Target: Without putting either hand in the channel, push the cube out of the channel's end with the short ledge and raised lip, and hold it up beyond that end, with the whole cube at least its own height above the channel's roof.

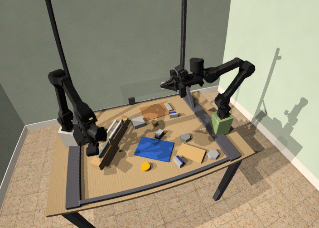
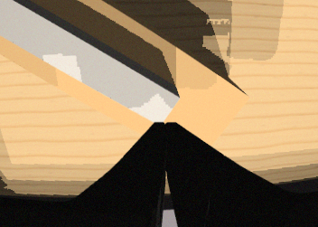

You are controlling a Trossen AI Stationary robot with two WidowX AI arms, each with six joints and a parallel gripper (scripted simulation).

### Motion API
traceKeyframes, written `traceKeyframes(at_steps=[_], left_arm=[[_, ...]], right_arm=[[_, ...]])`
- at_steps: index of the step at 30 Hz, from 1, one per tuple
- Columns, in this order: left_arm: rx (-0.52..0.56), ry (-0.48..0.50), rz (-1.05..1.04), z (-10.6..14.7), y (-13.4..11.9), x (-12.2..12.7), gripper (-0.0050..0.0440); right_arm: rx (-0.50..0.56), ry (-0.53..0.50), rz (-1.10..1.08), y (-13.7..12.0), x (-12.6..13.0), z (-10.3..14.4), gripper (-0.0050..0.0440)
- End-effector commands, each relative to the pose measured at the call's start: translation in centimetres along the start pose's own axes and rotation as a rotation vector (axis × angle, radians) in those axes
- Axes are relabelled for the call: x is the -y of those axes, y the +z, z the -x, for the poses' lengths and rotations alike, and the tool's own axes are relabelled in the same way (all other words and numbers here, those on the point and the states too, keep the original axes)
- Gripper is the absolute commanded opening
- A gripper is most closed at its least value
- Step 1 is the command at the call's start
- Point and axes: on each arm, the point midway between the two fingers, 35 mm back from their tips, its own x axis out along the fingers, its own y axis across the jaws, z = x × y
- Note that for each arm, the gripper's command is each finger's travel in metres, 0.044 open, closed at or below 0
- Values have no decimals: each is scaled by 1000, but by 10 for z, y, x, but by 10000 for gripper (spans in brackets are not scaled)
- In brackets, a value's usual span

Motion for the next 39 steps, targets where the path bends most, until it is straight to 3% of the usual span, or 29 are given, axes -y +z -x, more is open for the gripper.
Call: traceKeyframes(at_steps=[1,29,39], left_arm=[[21,-2,-3,1,8,0,0],[21,-2,-3,1,8,0,0],[21,-2,-3,1,8,0,0]], right_arm=[[16,-8,137,1,6,3,0],[14,-13,922,-15,25,1,0],[13,-15,1057,-18,28,0,0]])
